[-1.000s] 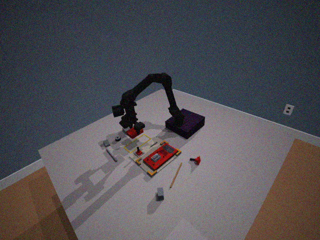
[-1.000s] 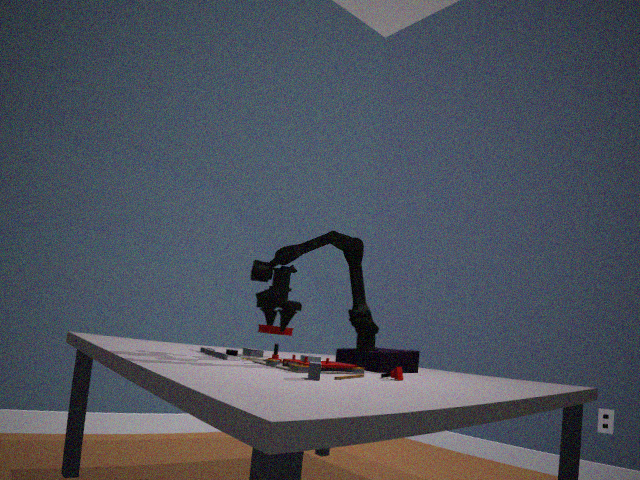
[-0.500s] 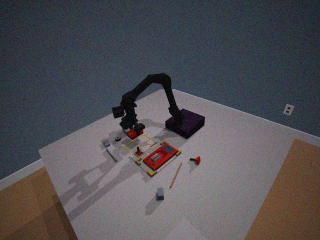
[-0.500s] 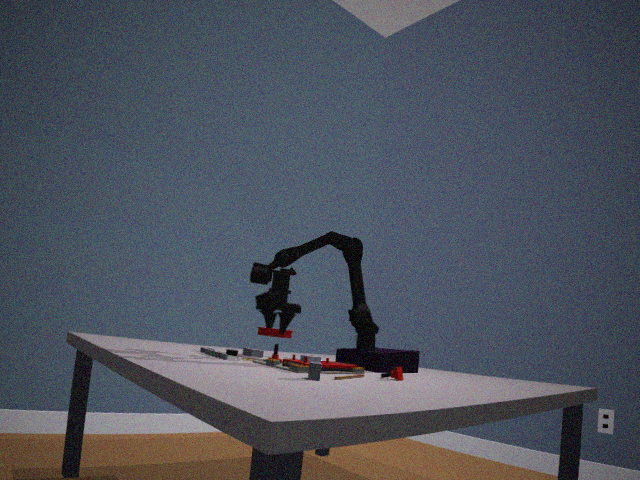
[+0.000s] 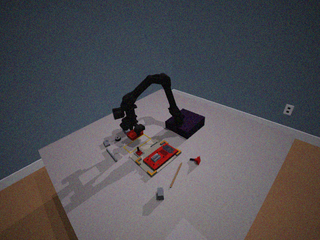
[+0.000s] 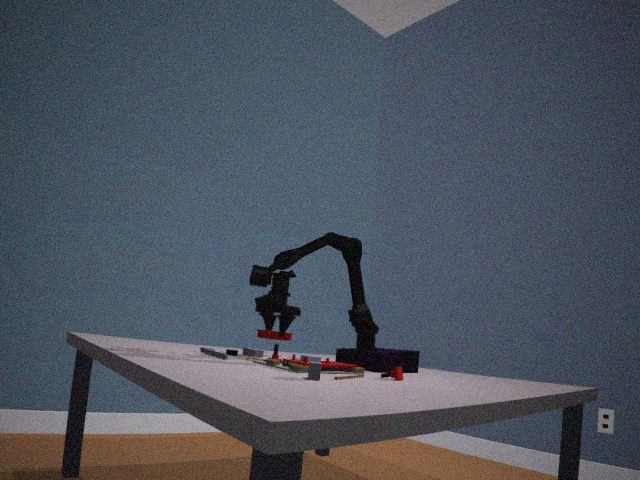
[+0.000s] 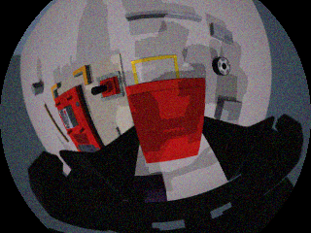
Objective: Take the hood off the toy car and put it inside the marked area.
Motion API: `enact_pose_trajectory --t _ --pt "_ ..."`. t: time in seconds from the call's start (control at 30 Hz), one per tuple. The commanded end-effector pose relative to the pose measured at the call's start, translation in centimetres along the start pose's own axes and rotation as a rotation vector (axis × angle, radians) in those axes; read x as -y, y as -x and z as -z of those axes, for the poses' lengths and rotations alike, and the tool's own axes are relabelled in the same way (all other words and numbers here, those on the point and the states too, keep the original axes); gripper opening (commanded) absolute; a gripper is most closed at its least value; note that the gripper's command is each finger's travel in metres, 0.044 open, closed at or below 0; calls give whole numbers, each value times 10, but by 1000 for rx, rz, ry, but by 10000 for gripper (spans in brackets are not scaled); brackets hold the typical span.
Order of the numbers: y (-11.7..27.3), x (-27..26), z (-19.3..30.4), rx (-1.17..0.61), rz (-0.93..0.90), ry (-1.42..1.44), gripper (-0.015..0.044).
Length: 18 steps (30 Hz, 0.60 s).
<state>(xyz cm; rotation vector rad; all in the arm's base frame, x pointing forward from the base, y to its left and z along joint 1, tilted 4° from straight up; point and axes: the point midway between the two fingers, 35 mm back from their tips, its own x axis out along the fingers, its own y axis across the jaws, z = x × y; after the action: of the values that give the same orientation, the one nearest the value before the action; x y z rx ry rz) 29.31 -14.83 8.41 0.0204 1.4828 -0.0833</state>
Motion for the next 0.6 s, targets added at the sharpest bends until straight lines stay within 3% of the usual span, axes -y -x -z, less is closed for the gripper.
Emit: enact_pose_trajectory --t 0.0,0.57 --pt "-2 0 0 1 -3 4 0" --pt "-12 0 0 1 -3 4 0"
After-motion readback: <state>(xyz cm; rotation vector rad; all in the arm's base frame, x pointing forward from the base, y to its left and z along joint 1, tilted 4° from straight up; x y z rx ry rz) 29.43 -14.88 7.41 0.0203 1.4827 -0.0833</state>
